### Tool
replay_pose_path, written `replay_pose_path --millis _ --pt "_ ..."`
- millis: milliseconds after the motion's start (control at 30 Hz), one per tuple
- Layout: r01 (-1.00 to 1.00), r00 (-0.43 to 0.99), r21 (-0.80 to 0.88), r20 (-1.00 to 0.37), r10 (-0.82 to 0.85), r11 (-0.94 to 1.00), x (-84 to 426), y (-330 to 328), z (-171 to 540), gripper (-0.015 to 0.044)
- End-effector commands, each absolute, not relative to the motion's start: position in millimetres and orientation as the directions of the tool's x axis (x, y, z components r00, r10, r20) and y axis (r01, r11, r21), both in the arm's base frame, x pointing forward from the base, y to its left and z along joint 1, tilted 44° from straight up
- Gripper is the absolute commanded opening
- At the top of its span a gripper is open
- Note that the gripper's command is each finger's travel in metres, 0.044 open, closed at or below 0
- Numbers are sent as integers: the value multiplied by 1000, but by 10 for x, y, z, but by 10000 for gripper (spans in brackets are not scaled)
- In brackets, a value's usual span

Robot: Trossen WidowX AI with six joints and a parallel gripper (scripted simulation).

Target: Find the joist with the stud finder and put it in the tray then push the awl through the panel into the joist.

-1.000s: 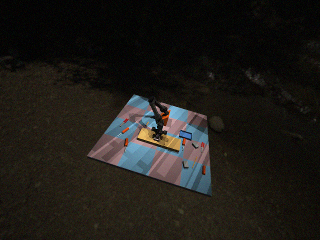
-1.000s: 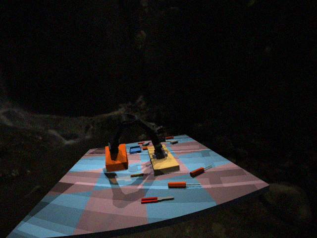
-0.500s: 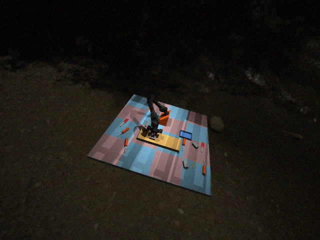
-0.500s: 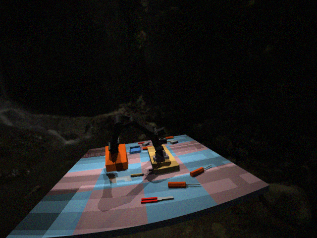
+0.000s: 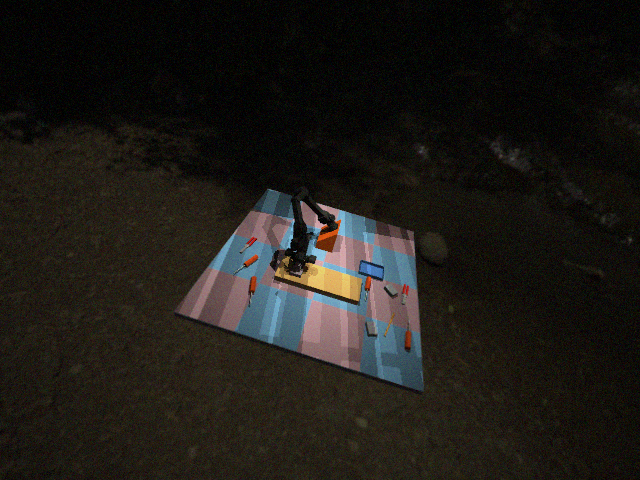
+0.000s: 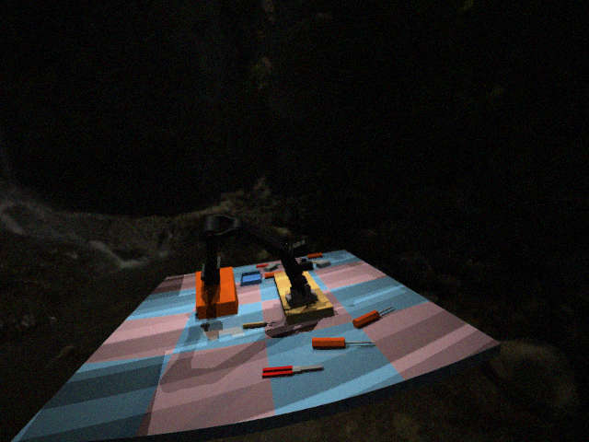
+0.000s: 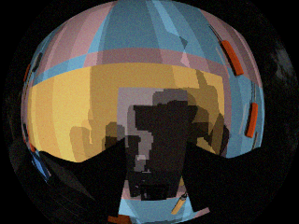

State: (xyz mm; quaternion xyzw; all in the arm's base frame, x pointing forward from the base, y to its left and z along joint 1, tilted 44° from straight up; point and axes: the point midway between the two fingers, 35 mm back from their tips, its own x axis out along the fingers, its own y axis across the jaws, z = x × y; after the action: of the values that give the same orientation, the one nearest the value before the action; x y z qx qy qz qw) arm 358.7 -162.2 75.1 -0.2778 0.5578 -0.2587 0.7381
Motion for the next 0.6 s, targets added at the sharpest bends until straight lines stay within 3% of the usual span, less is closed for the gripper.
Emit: replay_pose_path --millis 0,567 --pt "80 243 -700 -677 -695 709 3571 -1771 894 0" --pt "81 245 -700 -676 -695 709 3551 -1980 1107 0"
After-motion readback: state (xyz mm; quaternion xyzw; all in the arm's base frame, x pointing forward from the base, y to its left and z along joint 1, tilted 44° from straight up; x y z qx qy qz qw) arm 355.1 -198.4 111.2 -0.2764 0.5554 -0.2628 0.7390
